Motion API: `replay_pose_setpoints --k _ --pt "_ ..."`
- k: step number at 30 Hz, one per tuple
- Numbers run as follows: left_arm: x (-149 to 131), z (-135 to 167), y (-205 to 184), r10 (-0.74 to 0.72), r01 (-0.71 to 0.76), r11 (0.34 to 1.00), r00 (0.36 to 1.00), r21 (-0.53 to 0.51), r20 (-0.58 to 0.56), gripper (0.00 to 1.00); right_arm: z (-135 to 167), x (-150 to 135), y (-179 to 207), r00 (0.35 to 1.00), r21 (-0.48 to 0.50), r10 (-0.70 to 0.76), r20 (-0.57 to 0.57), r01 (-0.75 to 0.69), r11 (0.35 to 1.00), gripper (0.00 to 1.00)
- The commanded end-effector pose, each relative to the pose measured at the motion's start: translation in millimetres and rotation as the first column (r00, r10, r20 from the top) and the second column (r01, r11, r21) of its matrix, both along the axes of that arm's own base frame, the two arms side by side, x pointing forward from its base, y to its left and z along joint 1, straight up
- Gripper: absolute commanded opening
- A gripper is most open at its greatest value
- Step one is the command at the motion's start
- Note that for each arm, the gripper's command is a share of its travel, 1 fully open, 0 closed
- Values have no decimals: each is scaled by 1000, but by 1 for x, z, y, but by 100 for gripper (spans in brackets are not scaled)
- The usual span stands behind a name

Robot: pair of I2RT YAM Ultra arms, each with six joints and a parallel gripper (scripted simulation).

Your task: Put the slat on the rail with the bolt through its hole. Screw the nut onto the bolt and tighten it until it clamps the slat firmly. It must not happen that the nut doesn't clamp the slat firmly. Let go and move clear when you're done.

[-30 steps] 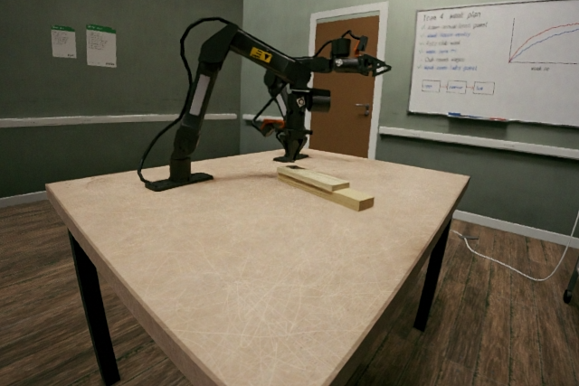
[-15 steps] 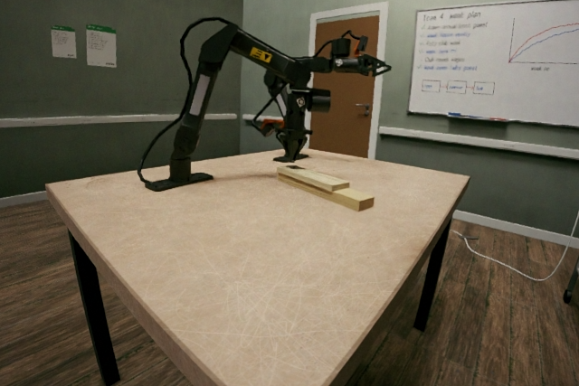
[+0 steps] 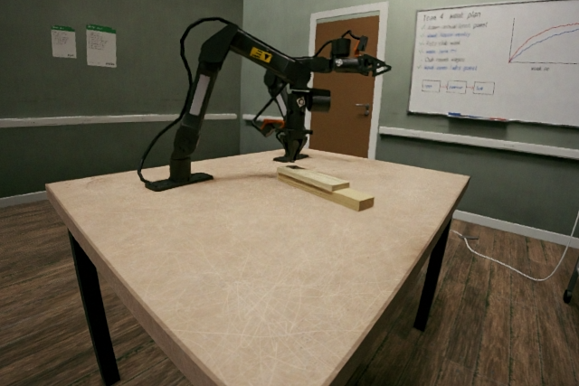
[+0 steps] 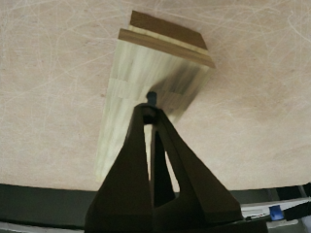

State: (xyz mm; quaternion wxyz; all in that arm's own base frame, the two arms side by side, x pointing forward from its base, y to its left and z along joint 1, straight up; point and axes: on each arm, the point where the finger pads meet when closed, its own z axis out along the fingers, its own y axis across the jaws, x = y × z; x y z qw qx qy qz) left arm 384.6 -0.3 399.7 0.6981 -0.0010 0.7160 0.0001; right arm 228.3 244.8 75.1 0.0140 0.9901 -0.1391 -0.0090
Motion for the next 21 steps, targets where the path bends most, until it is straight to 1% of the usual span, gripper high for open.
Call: replay_pose_setpoints --k 1,21 --pt "-4 12 1 -2 2 1000 999 1 38 100 9 3 5 1000 34 -6 29 5 999 12" --pt "-4 12 1 -2 2 1000 999 1 38 100 -3 4 5 1000 34 -6 30 5 999 12"
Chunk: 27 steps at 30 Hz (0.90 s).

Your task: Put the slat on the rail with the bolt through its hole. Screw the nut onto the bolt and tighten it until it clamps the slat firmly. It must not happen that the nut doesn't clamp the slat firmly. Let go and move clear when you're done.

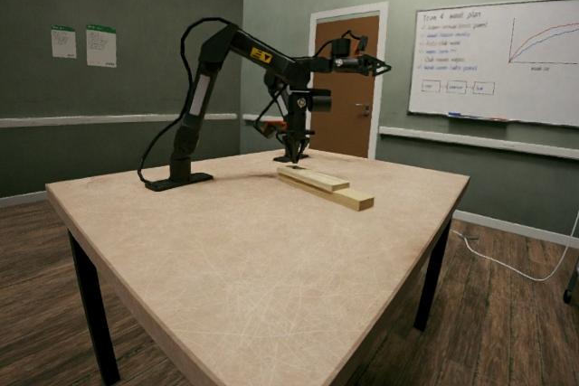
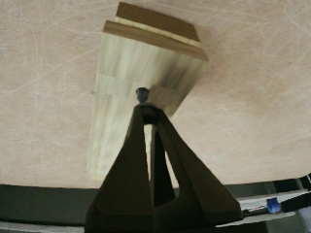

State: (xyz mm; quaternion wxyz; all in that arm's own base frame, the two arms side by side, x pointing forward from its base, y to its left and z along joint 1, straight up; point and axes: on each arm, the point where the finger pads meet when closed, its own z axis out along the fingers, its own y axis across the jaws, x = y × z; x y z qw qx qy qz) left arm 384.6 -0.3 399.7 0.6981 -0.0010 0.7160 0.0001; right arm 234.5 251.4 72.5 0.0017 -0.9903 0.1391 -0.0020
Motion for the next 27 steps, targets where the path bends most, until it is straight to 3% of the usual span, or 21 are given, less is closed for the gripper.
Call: replay_pose_setpoints --k 1,16,27 --pt "-4 12 1 -2 2 1000 999 1 38 100 -1 -3 -1 1000 6 -6 3 6 1000 12" --pt "-4 12 1 -2 2 1000 999 1 38 100 -10 -3 -1 1000 6 -7 4 7 1000 12" --pt "-4 12 1 -2 2 1000 999 1 38 100 3 -3 -1 1000 6 1 3 -1 1000 12"
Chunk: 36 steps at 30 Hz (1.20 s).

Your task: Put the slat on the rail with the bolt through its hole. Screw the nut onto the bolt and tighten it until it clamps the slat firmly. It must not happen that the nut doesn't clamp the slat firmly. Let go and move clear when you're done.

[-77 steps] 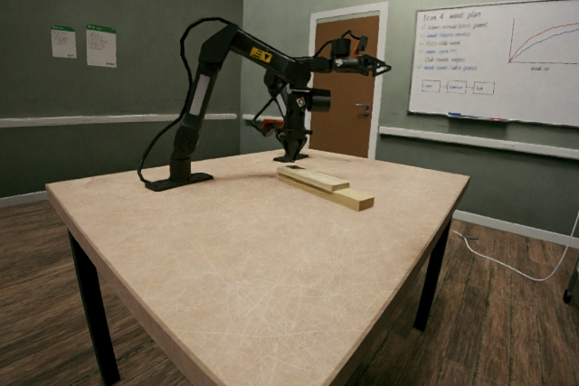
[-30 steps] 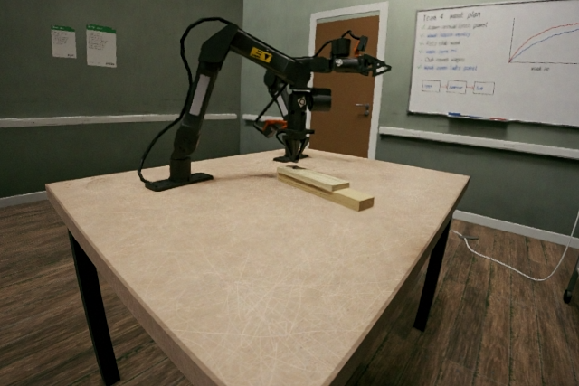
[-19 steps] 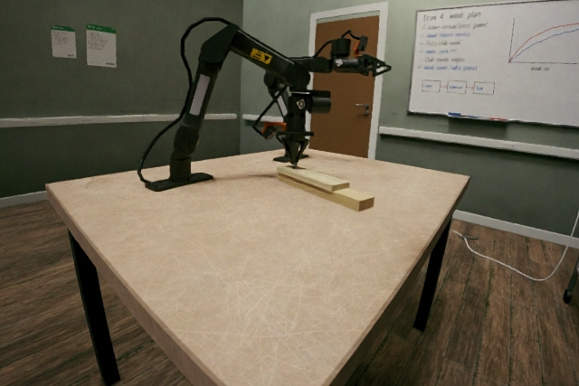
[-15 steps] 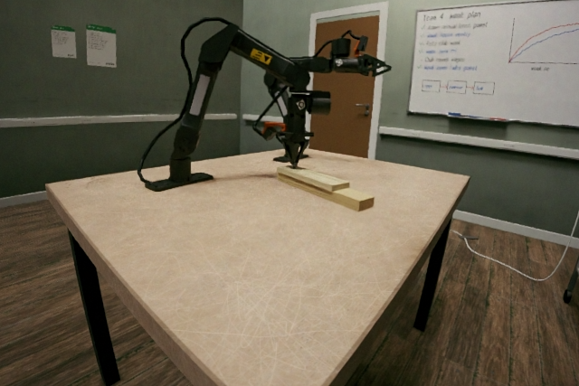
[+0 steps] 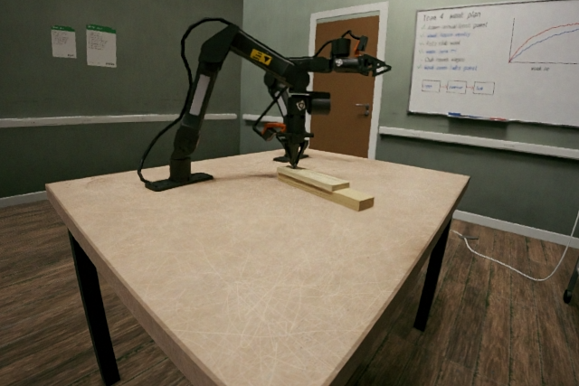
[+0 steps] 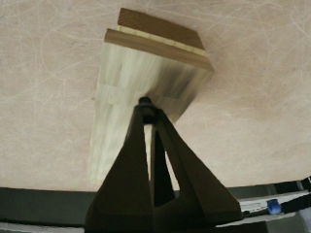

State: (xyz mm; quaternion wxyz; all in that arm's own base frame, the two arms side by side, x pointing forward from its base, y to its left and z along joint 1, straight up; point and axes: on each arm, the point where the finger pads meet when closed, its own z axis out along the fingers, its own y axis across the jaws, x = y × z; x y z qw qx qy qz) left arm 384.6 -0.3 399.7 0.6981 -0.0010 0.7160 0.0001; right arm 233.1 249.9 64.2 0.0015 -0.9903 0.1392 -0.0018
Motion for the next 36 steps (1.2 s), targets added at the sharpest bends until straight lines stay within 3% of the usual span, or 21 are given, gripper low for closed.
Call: replay_pose_setpoints --k 1,36 --pt "-4 12 1 -2 2 1000 999 1 38 100 12 -1 1 1000 6 1 4 -1 1000 12" --pt "-4 12 1 -2 2 1000 999 1 38 100 34 13 -16 999 11 -40 9 40 999 12"
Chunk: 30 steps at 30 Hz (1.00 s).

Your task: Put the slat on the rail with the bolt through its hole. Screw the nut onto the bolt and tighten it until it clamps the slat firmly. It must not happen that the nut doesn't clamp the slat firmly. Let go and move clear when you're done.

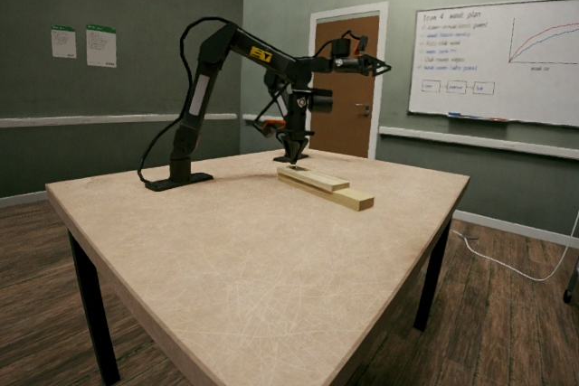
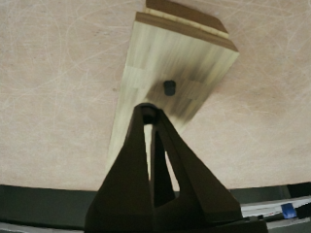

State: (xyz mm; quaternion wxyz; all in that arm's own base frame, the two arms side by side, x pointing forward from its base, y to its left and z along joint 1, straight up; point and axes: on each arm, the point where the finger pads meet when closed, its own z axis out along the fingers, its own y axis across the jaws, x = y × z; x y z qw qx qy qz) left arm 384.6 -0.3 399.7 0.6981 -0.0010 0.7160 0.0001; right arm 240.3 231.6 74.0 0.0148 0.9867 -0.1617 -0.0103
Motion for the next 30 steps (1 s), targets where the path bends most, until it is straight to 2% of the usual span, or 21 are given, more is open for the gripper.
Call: replay_pose_setpoints --k 1,15,30 --pt "-4 12 1 -2 2 1000 999 1 38 100 24 6 2 999 39 6 39 -7 999 12" --pt "-4 12 1 -2 2 1000 999 1 38 100 24 5 3 999 39 8 39 -10 999 12" --pt "-4 12 1 -2 2 1000 999 1 38 100 22 -10 13 999 31 37 30 -38 999 12"
